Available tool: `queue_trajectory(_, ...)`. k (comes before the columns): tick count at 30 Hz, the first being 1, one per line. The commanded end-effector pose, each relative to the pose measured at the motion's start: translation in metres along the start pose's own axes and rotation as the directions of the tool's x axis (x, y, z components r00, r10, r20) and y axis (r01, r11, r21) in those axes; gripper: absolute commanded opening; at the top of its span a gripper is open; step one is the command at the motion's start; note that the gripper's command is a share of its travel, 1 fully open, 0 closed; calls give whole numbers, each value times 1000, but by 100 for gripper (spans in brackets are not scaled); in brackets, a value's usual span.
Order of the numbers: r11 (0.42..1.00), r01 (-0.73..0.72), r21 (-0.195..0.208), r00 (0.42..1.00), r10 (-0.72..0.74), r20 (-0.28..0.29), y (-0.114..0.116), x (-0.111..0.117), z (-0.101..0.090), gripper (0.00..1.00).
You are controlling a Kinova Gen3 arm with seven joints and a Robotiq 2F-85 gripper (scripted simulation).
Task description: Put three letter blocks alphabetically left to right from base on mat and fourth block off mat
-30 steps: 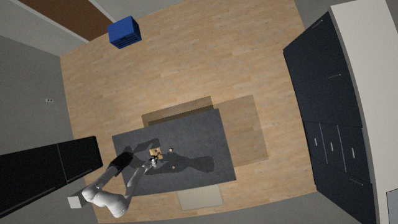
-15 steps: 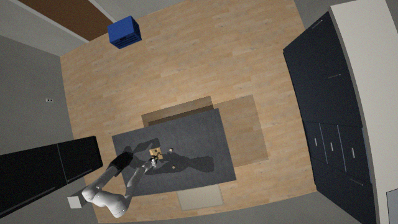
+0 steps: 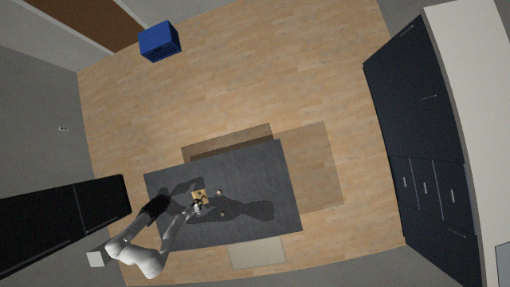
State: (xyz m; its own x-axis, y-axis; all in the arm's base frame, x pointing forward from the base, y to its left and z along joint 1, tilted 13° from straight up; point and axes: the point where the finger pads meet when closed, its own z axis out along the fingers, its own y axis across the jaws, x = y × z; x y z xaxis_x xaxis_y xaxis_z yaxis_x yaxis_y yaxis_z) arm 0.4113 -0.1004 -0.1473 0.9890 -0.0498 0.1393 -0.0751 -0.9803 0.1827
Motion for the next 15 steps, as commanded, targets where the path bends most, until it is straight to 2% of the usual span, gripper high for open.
queue_trajectory(1,1000,0,0,1000,0,-1,0,1,-1,33)
queue_trajectory(5,1000,0,0,1000,0,-1,0,1,-1,37)
queue_trajectory(6,1000,0,0,1000,0,-1,0,1,-1,41)
queue_trajectory(15,1000,0,0,1000,0,-1,0,1,-1,41)
